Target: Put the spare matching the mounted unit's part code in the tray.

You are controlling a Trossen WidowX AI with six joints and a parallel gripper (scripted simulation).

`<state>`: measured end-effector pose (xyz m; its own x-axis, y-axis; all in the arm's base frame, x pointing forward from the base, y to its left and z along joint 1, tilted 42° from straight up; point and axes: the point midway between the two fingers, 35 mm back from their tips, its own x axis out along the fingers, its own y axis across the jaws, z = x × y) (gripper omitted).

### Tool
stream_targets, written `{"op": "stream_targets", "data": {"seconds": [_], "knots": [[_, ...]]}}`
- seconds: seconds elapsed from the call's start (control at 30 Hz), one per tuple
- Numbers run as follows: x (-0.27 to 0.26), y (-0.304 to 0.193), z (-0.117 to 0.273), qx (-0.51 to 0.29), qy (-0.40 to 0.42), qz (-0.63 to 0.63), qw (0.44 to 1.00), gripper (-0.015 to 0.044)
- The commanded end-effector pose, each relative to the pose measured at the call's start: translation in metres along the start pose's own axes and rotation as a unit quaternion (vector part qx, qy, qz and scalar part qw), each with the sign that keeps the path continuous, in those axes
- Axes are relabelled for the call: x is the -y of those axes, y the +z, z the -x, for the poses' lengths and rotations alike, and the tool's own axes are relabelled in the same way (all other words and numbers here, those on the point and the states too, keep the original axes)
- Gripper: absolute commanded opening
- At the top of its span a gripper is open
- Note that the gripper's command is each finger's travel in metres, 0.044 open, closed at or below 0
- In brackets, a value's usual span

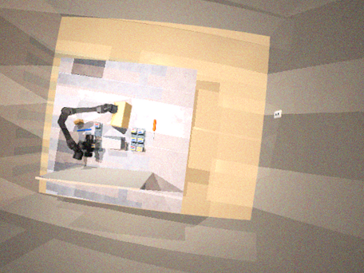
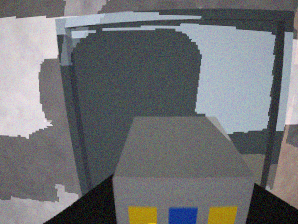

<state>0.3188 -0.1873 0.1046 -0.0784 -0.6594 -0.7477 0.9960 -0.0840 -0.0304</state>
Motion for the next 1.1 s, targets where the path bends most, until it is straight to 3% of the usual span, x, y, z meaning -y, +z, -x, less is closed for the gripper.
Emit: {"op": "stream_targets", "data": {"seconds": [0.0,0.33,0.4,0.63,1.07], "knots": [[0.0,0.0,0.0,0.0,0.0,0.0,1.0,0.0184],[0.0,0.0,0.0,0.0,0.0,0.0,1.0,0.044],[-0.002,0.0,0.01,-0.001,0.0,0.0,1.0,0.044],[0.001,-0.001,0.104,-0.001,-0.003,0.003,1.0,0.044],[-0.003,-0.003,0.104,-0.004,0.008,0.007,1.0,0.044]]}}
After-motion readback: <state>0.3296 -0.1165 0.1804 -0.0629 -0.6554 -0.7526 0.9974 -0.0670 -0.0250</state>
